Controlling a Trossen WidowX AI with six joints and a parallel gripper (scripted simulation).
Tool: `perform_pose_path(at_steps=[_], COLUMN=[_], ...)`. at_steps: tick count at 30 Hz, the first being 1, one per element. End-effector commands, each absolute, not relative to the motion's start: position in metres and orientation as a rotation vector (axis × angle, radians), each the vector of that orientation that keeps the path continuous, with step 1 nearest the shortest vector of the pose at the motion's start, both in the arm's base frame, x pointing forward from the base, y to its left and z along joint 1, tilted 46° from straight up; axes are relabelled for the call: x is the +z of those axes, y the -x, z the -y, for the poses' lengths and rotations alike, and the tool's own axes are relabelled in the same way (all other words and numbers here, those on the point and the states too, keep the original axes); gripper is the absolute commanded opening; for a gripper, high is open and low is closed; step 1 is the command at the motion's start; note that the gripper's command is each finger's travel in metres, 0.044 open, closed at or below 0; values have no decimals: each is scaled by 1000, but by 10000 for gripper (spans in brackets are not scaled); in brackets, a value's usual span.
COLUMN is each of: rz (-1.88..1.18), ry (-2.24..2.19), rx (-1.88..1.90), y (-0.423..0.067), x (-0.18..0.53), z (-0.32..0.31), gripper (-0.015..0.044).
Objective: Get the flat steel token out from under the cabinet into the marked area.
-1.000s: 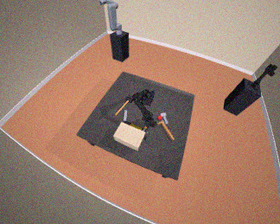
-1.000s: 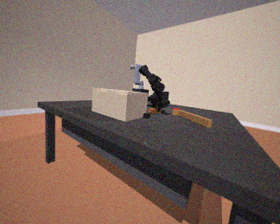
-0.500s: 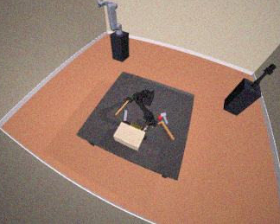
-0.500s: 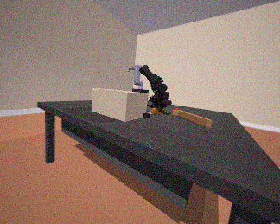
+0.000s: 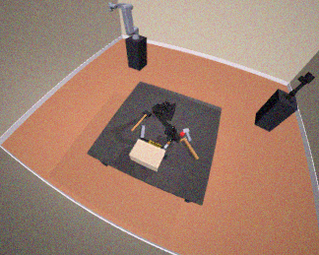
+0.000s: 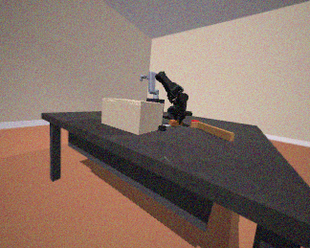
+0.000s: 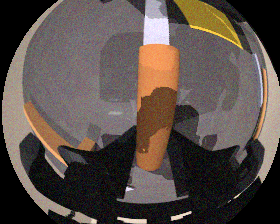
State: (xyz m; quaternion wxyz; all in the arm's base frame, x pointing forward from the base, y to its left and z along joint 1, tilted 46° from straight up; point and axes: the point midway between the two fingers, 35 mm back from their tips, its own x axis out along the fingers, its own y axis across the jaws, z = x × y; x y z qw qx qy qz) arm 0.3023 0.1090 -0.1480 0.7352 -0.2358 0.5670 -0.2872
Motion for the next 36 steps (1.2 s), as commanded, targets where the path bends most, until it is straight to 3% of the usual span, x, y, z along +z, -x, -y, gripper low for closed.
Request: perform_pose_path(at_steps=[1, 36], rz=[-1248, -1252], ry=[520, 520], rx=[-634, -632], y=[-293, -229], x=[-151, -169], z=[-108, -110], gripper=[0, 0])
